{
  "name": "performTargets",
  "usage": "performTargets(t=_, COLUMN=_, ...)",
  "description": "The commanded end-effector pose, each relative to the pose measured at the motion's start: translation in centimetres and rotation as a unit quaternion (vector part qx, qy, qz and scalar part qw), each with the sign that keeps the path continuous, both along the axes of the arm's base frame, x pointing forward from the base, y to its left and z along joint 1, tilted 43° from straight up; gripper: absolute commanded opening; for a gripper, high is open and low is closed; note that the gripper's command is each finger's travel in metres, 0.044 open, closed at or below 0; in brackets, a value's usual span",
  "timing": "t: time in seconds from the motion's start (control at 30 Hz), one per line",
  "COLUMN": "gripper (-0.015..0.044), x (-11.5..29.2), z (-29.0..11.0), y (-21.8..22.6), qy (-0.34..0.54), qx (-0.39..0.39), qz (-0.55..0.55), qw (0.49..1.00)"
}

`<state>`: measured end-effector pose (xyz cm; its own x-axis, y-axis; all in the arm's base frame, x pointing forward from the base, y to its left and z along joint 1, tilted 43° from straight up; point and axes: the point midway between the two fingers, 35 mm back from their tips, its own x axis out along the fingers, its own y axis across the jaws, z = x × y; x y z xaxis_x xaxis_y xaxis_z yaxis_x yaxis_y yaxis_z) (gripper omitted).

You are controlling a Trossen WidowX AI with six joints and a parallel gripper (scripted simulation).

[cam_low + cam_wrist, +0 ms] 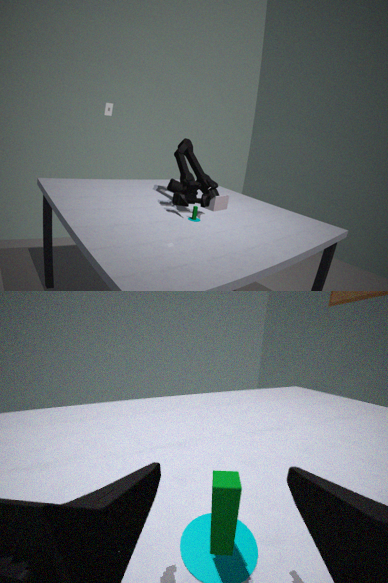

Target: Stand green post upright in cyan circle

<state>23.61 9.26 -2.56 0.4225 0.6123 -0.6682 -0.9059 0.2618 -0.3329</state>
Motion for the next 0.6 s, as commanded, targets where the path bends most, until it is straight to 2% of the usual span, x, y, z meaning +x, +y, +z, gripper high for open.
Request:
performTargets(t=0.0, gripper=0.04, x=0.3, z=1.4, y=1.2, qy=-0.002, qx=-0.002, qz=0.0, qw=1.0)
performTargets(t=0.37, gripper=0.04, x=-0.4, z=5.6, y=4.9, qy=-0.004, qx=0.006, qz=0.001, qw=1.0)
performTargets(t=0.57, gripper=0.04, x=-0.3, z=5.6, y=5.3, qy=0.013, qx=-0.001, qz=-0.006, qw=1.0)
